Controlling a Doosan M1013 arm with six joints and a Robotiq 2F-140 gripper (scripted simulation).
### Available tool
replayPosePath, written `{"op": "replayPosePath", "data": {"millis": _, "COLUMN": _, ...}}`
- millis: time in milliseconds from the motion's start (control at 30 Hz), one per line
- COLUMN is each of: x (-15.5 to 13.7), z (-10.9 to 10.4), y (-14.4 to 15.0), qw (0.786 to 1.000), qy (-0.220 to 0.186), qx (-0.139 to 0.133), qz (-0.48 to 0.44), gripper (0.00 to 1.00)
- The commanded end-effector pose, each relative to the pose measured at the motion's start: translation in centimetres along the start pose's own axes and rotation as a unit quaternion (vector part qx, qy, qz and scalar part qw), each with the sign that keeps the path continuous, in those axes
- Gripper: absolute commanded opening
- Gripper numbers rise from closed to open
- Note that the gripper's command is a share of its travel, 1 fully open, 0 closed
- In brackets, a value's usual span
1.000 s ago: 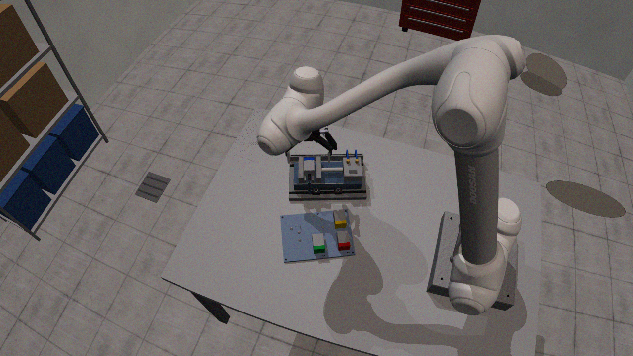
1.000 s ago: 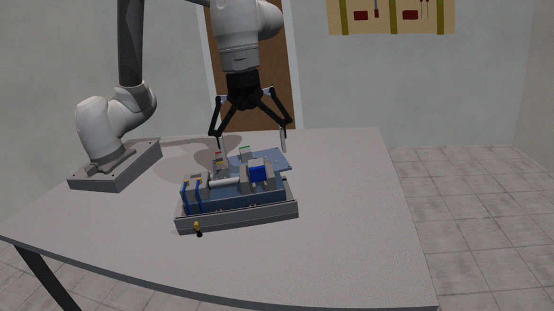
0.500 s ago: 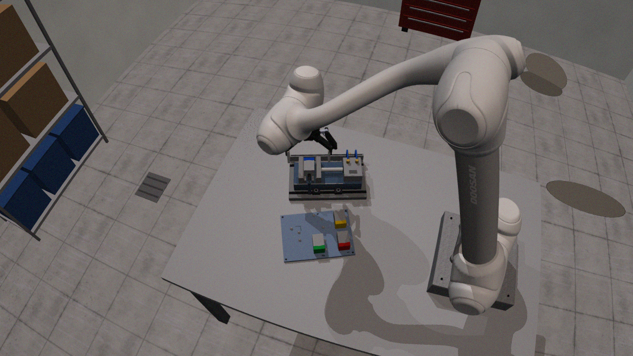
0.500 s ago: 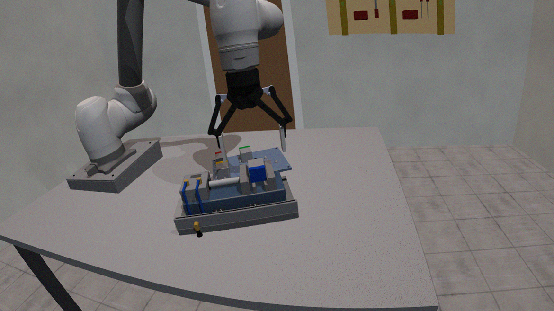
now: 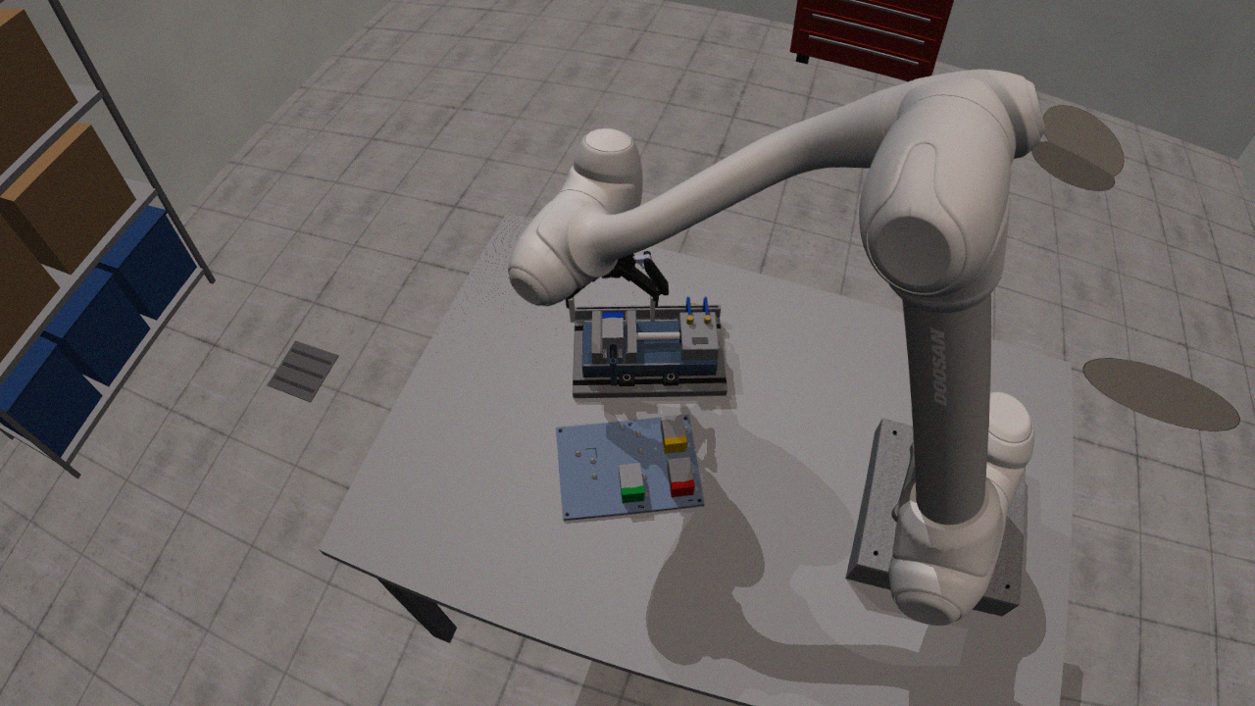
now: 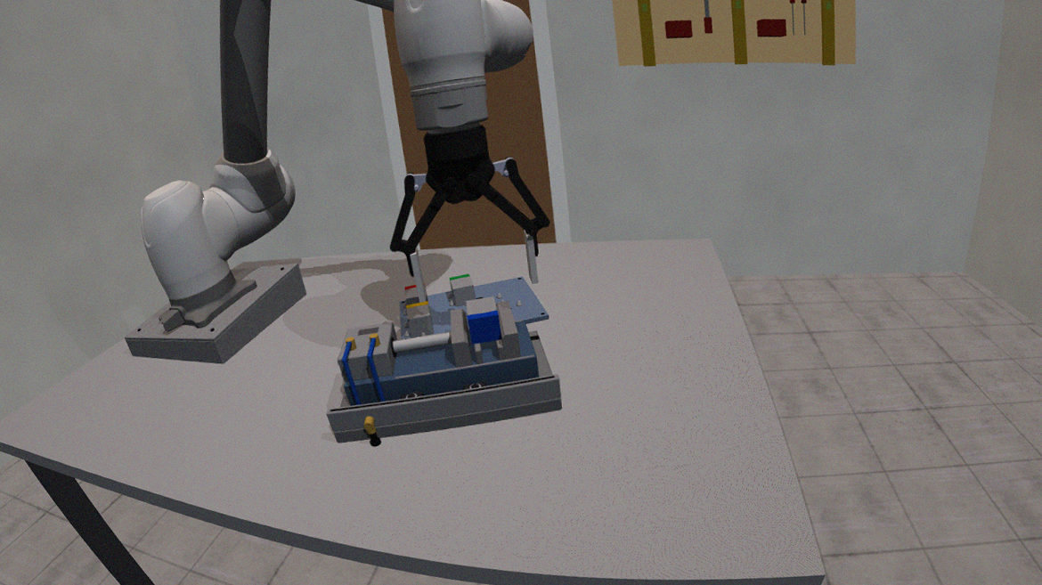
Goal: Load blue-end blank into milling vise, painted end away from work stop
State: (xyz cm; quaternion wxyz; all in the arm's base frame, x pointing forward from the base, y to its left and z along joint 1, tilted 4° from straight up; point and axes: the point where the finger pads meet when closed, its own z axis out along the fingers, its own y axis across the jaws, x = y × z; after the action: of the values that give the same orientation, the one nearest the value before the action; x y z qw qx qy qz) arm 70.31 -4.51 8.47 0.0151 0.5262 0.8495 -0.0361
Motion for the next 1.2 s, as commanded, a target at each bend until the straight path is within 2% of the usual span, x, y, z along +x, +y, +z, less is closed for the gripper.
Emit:
{"op": "replayPosePath", "data": {"millis": 0, "x": 0.0, "z": -0.1, "y": 0.0, "qw": 1.0, "qy": 0.0, "qx": 0.0, "qz": 0.0, "gripper": 1.0}}
{"op": "replayPosePath", "data": {"millis": 133, "x": 0.0, "z": -0.2, "y": 0.0, "qw": 1.0, "qy": 0.0, "qx": 0.0, "qz": 0.0, "gripper": 1.0}}
{"op": "replayPosePath", "data": {"millis": 633, "x": 0.0, "z": -6.2, "y": 0.0, "qw": 1.0, "qy": 0.0, "qx": 0.0, "qz": 0.0, "gripper": 1.0}}
{"op": "replayPosePath", "data": {"millis": 733, "x": 0.0, "z": -6.1, "y": 0.0, "qw": 1.0, "qy": 0.0, "qx": 0.0, "qz": 0.0, "gripper": 1.0}}
{"op": "replayPosePath", "data": {"millis": 1167, "x": 0.0, "z": -9.7, "y": 0.0, "qw": 1.0, "qy": 0.0, "qx": 0.0, "qz": 0.0, "gripper": 1.0}}
